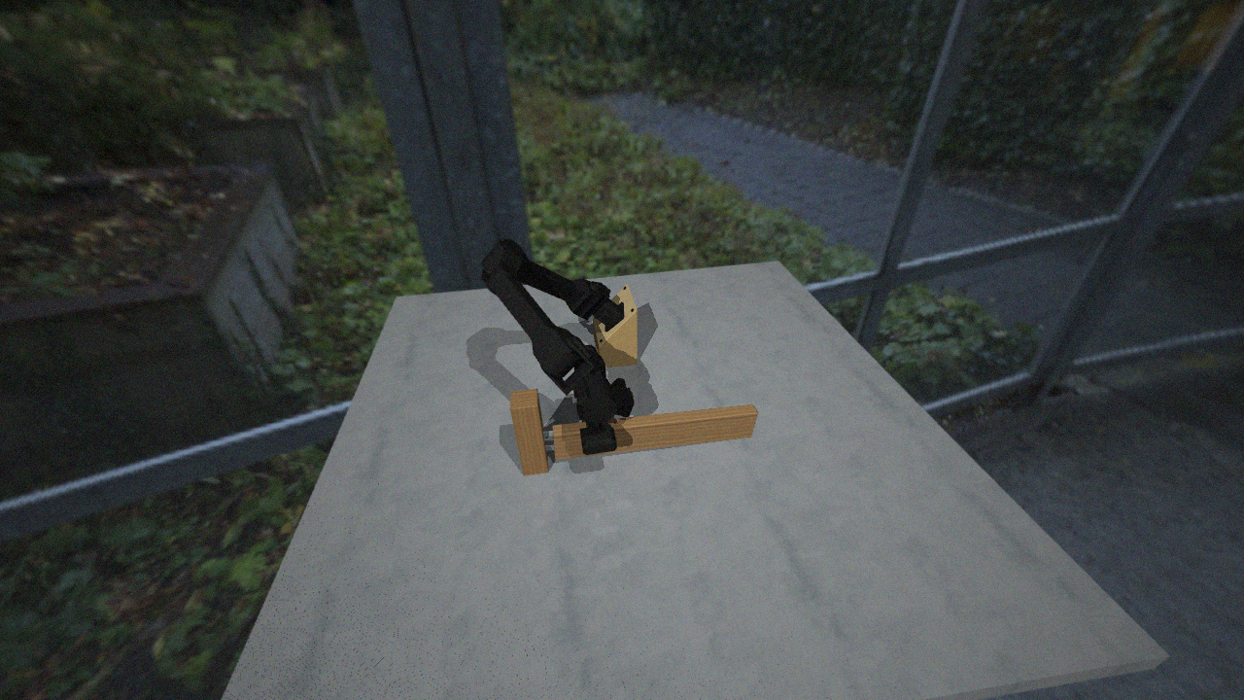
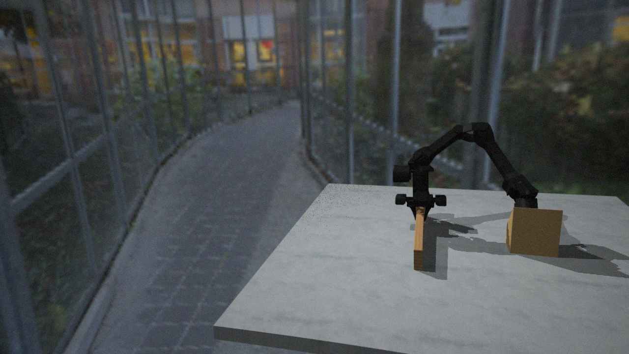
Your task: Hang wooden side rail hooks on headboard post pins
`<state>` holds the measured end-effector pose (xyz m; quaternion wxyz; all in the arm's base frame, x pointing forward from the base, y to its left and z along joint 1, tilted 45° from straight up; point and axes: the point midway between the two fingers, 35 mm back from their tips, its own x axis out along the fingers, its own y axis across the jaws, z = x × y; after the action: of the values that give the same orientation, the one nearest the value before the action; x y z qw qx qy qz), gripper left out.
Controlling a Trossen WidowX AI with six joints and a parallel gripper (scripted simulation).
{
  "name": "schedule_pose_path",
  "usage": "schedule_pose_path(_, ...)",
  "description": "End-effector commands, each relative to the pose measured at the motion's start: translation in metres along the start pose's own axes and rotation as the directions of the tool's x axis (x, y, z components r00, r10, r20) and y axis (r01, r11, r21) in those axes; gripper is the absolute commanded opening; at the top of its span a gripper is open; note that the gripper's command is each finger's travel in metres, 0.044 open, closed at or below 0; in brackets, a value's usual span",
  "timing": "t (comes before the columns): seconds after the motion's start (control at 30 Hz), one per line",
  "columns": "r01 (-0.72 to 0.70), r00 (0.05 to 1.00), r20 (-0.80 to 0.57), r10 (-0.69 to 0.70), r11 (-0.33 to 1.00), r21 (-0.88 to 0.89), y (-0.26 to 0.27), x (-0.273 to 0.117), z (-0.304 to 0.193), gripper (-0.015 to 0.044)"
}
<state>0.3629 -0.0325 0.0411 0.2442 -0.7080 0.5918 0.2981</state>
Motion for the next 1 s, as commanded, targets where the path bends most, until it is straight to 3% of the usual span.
schedule_pose_path(0.0, 0.020, 1.000, -0.002, -0.020, 1.000, 0.005, -0.0040, -0.0057, -0.0030, 0.0000)
schedule_pose_path(0.97, 0.020, 1.000, -0.002, -0.020, 1.000, 0.005, -0.0017, -0.0058, -0.0062, 0.0000)
